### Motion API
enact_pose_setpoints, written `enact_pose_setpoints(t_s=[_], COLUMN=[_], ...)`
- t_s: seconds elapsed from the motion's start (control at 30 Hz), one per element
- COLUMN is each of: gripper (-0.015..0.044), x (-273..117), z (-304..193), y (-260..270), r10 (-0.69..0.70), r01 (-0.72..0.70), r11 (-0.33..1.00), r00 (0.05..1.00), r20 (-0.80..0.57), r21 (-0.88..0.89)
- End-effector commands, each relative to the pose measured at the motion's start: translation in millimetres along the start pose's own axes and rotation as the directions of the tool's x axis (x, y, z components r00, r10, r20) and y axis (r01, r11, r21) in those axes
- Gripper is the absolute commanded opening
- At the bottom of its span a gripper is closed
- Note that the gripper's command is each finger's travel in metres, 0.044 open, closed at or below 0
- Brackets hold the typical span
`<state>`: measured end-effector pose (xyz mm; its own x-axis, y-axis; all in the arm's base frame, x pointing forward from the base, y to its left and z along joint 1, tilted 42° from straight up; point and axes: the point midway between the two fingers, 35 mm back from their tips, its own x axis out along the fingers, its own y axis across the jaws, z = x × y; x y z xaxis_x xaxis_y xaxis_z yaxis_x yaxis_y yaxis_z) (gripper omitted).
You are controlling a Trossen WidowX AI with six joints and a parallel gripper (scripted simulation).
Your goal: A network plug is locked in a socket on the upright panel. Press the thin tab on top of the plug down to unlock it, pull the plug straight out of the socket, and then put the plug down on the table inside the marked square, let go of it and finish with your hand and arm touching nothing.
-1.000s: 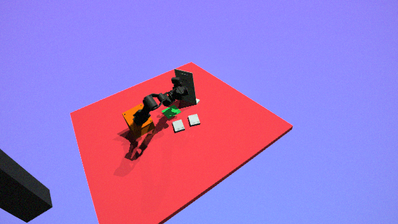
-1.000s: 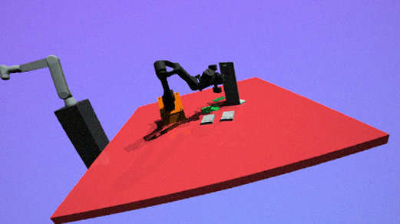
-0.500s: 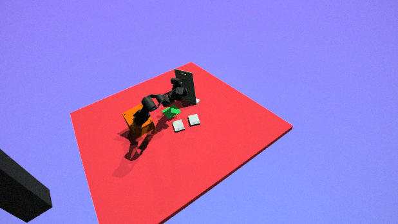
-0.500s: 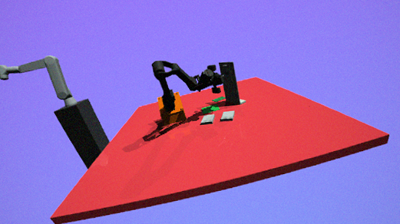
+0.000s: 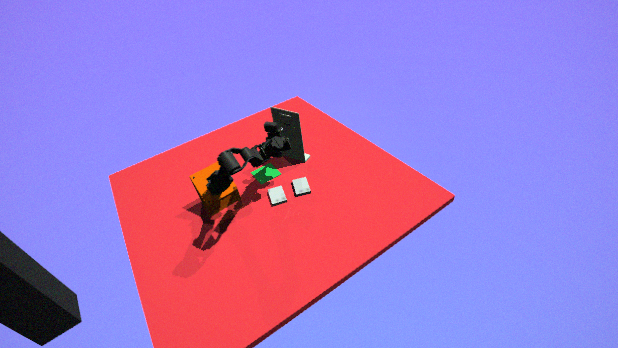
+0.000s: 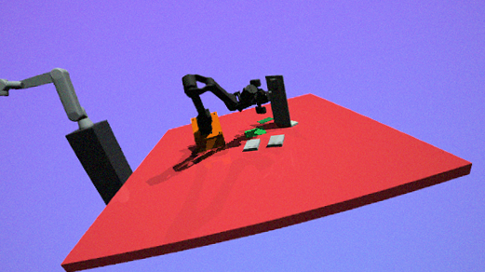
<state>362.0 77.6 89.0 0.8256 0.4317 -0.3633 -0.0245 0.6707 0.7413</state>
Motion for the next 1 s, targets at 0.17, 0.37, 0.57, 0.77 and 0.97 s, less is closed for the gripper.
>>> enact_pose_setpoints(t_s=[0.17, 0.37, 0.57, 0.77, 0.97], gripper=[0.0000, 0.0000, 0.0000, 0.0000, 0.0000], x=[-6, -9, -12, -15, -17], z=[-2, -2, -3, -4, -5], y=[1, 1, 1, 1, 1], r10=[0.006, 0.006, 0.006, 0.006, 0.006], r01=[-0.006, -0.006, -0.006, -0.006, -0.006], r11=[1.000, 1.000, 1.000, 1.000, 1.000], r00=[1.000, 1.000, 1.000, 1.000, 1.000], r20=[-0.002, -0.002, -0.002, -0.002, -0.002], r21=[-0.004, -0.004, -0.004, -0.004, -0.004])
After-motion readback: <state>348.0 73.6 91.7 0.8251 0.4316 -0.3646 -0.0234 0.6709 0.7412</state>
